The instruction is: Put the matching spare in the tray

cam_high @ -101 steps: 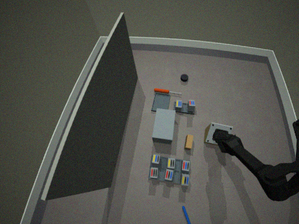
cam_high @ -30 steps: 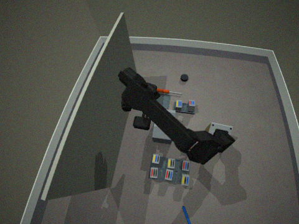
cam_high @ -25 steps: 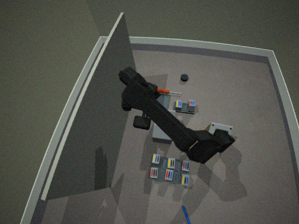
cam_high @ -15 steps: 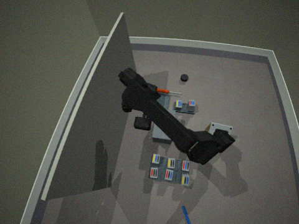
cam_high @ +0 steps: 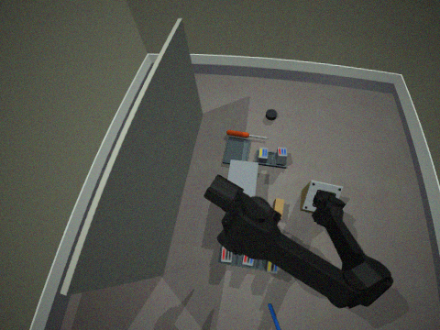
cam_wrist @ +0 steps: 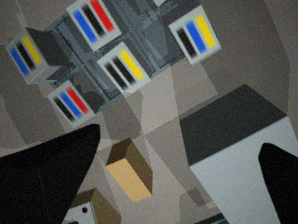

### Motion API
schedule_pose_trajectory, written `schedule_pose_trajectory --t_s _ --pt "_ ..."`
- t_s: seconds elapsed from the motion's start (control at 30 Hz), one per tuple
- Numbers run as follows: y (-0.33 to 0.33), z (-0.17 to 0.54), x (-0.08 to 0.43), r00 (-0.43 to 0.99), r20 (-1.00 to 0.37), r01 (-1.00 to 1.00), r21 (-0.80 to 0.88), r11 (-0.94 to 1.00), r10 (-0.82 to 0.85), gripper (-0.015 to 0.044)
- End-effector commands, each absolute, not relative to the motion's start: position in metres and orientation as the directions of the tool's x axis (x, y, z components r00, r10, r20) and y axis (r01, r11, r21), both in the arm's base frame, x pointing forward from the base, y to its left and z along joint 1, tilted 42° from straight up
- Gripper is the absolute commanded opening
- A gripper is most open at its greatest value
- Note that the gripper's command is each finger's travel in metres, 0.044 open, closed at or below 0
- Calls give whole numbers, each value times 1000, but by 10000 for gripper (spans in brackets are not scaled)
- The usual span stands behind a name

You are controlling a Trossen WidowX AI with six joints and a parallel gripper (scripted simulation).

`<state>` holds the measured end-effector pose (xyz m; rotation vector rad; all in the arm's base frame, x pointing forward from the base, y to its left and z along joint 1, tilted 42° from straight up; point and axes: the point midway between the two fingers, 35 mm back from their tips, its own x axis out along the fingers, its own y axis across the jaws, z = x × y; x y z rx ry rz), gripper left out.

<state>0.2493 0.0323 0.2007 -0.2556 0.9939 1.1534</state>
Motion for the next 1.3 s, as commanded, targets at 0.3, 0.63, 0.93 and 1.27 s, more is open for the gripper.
schedule_pose_trajectory --t_s 0.3,0.63,0.93,1.27 --pt "83 184 144 -3 -742 -996 -56 -66 670 440" --pt "96 172 147 -2 -742 -996 -57 -66 670 309" --pt "97 171 147 -2 -742 -996 -57 -66 671 300" --pt "104 161 149 -3 -746 -996 -57 -68 666 300"
